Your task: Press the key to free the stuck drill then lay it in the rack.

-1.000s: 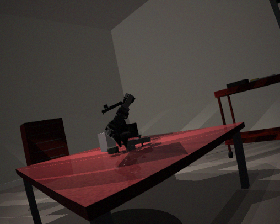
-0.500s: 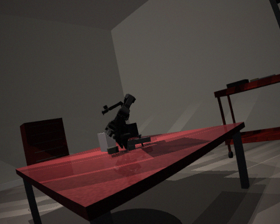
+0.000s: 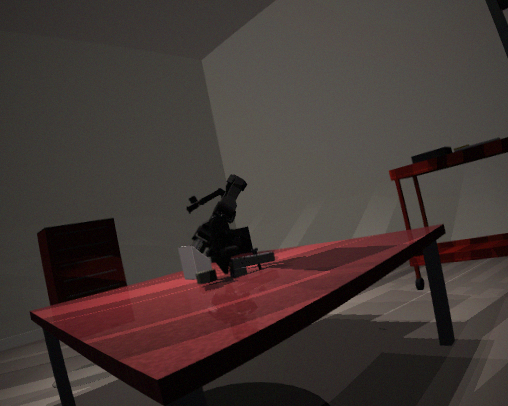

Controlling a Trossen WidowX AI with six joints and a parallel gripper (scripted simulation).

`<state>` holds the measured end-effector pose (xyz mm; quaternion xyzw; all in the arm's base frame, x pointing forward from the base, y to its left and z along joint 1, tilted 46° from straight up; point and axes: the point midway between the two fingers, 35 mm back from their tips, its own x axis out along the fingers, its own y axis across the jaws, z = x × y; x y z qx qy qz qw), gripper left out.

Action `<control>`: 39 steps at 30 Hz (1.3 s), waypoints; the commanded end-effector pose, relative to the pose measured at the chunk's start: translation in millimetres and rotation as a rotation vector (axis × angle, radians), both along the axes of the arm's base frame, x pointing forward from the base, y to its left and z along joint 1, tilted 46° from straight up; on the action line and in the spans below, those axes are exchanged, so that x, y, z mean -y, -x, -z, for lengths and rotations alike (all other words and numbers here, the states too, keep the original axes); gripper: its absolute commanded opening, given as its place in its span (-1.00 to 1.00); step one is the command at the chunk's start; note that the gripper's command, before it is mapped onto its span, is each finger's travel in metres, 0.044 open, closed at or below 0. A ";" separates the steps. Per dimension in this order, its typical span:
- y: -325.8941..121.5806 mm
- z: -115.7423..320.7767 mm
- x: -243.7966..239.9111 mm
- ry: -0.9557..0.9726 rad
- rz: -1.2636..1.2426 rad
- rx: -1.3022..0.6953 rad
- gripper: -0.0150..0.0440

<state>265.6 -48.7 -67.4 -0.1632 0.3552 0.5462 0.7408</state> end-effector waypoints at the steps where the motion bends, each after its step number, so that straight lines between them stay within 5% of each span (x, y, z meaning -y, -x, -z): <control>1: -0.5 0.6 0.9 0.001 0.000 0.004 -0.49; 31: 14.5 27.7 30.1 -0.003 0.004 0.001 -0.49; 39: 14.5 25.2 26.8 -0.007 0.007 -0.001 0.22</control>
